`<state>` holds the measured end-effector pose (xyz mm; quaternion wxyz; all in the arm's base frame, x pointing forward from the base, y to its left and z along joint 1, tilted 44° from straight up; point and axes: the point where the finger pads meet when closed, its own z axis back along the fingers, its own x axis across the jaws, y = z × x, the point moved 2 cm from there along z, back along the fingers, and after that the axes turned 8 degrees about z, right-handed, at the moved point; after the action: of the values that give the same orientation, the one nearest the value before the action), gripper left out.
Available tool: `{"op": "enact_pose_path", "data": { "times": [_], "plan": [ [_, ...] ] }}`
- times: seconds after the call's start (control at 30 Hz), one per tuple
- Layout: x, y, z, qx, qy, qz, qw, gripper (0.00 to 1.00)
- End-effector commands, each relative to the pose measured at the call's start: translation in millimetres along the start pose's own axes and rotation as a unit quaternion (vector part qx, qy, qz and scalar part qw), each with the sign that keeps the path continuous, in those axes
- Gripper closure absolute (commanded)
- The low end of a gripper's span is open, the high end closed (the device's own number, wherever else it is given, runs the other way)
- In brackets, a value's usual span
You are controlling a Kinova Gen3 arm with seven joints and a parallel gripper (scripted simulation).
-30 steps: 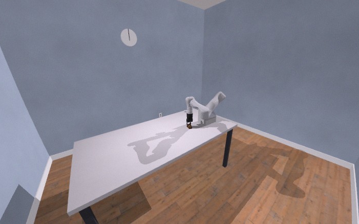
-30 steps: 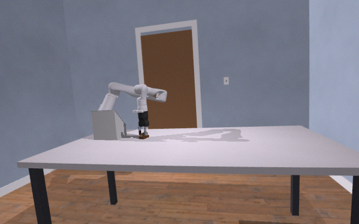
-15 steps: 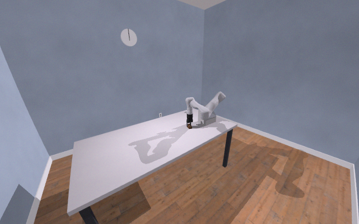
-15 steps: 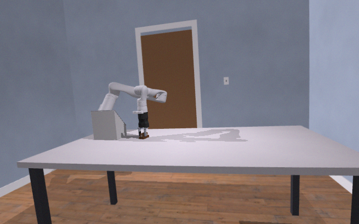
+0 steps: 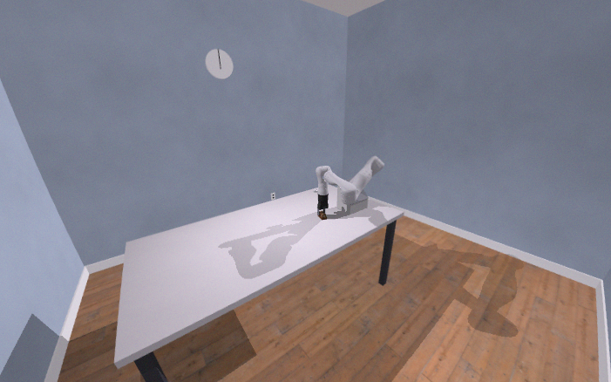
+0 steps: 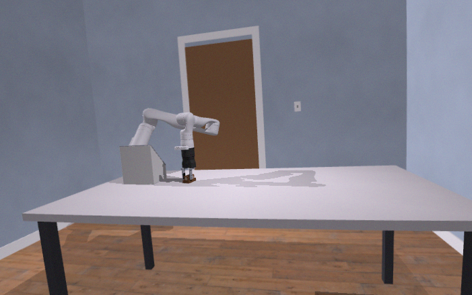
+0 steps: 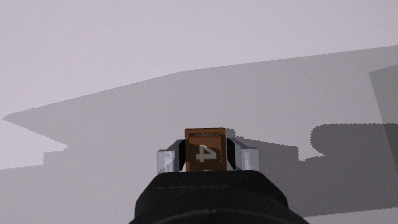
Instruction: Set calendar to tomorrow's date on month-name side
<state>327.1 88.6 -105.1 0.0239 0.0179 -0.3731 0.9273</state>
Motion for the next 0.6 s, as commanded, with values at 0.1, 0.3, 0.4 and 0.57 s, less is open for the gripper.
{"op": "enact_pose_path", "data": {
  "times": [0.1, 0.3, 0.4, 0.57],
  "plan": [
    [-0.4, 0.1, 0.6, 0.000, 0.001, 0.000, 1.000, 0.13],
    [-0.4, 0.1, 0.6, 0.000, 0.001, 0.000, 1.000, 0.13],
    [-0.4, 0.1, 0.6, 0.000, 0.001, 0.000, 1.000, 0.13],
    [-0.4, 0.1, 0.6, 0.000, 0.001, 0.000, 1.000, 0.43]
  ]
}}
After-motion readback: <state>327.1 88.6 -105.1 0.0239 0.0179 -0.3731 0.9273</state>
